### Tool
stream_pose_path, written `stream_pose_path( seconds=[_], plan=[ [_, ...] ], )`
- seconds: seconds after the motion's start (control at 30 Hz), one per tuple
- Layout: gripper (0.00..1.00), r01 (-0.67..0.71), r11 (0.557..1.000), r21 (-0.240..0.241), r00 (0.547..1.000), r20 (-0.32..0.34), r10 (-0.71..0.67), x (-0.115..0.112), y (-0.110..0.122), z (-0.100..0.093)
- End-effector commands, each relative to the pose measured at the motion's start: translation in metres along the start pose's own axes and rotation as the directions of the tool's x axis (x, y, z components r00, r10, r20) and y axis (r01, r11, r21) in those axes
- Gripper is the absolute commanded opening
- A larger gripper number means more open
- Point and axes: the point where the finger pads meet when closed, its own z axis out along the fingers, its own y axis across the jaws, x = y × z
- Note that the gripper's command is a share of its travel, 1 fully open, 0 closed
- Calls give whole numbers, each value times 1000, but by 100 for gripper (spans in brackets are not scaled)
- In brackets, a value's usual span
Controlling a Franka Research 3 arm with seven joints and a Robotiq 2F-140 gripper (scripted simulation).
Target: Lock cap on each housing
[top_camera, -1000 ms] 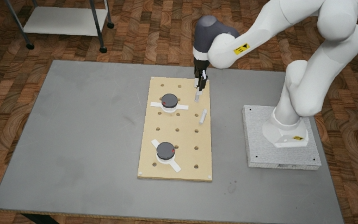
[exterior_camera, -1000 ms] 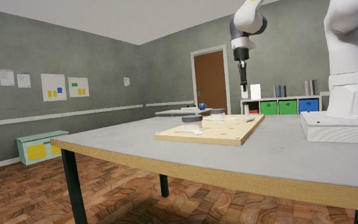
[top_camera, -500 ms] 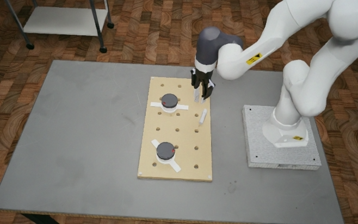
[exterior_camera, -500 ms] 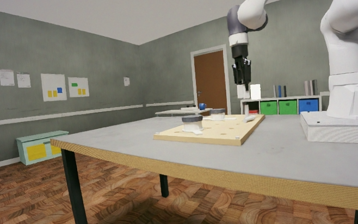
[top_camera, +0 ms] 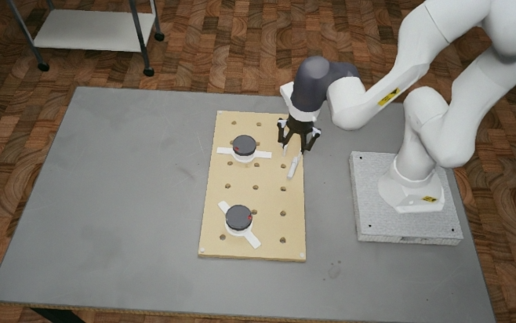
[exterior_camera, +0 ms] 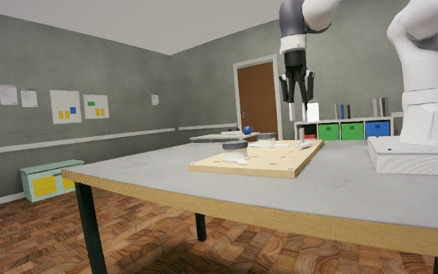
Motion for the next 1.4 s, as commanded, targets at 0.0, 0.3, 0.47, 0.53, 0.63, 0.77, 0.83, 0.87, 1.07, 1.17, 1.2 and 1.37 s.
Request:
stream_pose_path(
  seconds=[0.0, 0.3, 0.47, 0.53, 0.63, 0.77, 0.83, 0.87, 1.07, 1.17, 1.2, 1.37],
  plan=[
    [36, 275, 961, 12, 961, 8, -275, -4, 3, -1],
    [36, 552, 833, 38, 834, -23, -552, -10, 7, -1],
    [36, 630, 775, 44, 777, -34, -629, -10, 7, -1],
    [36, 713, 700, 49, 702, -47, -711, -10, 7, -1],
    [36, 774, 631, 54, 633, -56, -772, -10, 7, -1],
    [36, 844, 533, 61, 536, -69, -841, -10, 7, -1],
    [36, 874, 482, 65, 485, -75, -871, -10, 7, -1],
    [36, 888, 456, 67, 460, -78, -885, -10, 7, -1],
    [36, 949, 306, 75, 312, -94, -945, -10, 7, -1],
    [36, 971, 225, 79, 232, -101, -967, -10, 7, -1],
    [36, 977, 198, 80, 206, -103, -973, -10, 7, -1],
    [36, 994, 64, 88, 74, -115, -991, -10, 7, -1]
  ],
)
